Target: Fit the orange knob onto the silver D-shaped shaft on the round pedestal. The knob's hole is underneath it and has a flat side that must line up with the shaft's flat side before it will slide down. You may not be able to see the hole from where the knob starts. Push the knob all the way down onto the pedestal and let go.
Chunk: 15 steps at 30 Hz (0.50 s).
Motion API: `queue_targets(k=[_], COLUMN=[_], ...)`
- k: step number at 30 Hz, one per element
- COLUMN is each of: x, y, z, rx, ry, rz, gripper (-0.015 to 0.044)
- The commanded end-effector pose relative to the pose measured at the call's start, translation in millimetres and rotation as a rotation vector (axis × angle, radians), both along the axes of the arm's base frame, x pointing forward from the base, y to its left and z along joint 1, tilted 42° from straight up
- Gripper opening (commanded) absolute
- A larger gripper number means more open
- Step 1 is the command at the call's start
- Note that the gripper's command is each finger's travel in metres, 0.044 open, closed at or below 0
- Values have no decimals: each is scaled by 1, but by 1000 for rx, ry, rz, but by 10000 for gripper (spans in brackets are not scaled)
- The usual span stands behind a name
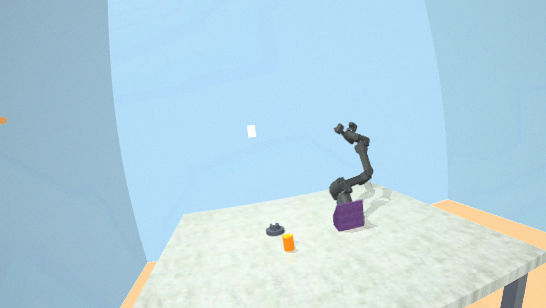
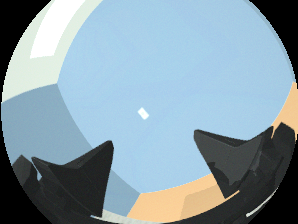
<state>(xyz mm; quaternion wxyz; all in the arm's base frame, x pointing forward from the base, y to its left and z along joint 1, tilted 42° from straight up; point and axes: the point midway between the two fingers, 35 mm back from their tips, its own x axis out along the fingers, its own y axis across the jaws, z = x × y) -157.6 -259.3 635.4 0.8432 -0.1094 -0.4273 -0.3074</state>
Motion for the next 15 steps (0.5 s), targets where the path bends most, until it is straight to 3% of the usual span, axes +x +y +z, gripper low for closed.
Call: queue_targets(k=[1,6,15], x=[0,39,138], y=[0,25,118], z=[0,13,34], rx=[0,-51,-216], ry=[0,39,235], rz=[0,93,215], gripper=[426,440,440])
